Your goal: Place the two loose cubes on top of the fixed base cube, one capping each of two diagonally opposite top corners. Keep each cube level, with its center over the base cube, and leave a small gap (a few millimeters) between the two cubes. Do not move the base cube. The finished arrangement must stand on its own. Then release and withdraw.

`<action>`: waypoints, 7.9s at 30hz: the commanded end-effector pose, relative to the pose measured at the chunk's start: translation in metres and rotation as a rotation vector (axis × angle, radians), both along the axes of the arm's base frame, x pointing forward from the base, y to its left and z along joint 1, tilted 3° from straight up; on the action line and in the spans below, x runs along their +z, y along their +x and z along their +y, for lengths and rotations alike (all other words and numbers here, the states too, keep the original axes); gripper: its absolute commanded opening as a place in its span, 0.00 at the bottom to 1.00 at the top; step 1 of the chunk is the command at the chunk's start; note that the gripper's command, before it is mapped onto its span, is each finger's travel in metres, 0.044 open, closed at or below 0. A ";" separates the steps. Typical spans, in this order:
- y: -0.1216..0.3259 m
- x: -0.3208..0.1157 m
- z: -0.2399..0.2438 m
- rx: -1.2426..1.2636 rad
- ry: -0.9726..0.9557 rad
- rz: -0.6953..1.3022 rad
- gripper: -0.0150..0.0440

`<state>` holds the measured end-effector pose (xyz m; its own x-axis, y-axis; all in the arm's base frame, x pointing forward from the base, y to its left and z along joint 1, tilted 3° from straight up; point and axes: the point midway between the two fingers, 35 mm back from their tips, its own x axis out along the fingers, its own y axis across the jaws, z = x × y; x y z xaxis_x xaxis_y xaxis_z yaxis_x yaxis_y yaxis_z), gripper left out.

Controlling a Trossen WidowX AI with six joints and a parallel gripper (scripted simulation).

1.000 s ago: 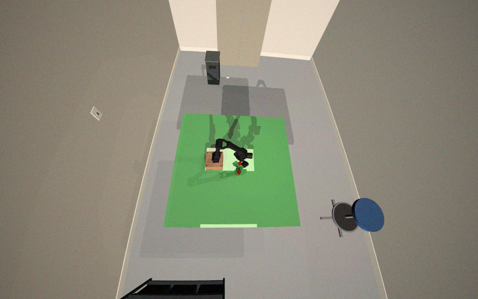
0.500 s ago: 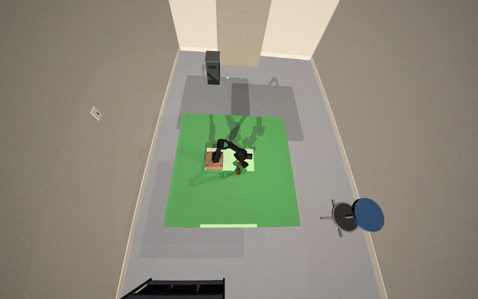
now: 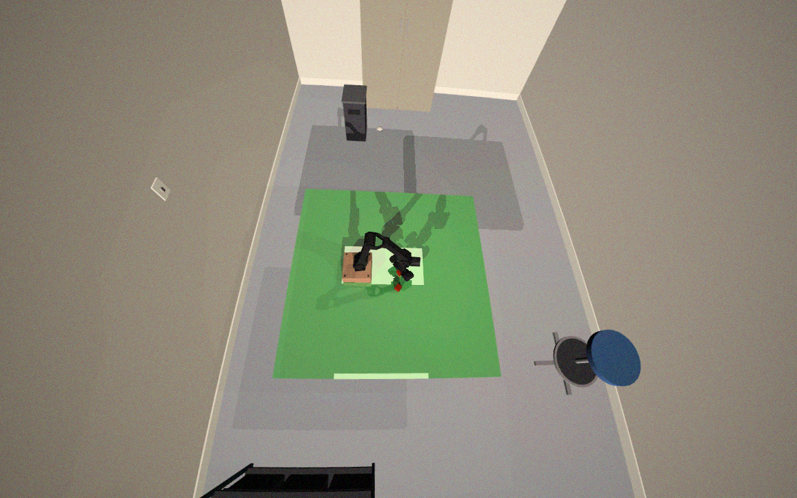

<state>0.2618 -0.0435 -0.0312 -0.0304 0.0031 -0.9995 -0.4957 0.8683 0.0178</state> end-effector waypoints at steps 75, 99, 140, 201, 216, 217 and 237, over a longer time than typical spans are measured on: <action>0.020 0.097 0.030 -0.584 -0.018 0.005 0.43; 0.035 0.085 0.069 -1.282 -0.037 0.009 0.43; 0.042 0.071 0.111 -2.102 -0.066 0.016 0.43; 0.042 0.052 0.111 -2.096 -0.066 0.012 0.60; 0.042 0.065 0.111 -2.096 -0.065 0.012 0.60; 0.042 0.066 0.111 -2.096 -0.065 0.011 0.60; 0.042 0.073 0.096 -1.952 -0.069 0.014 0.70</action>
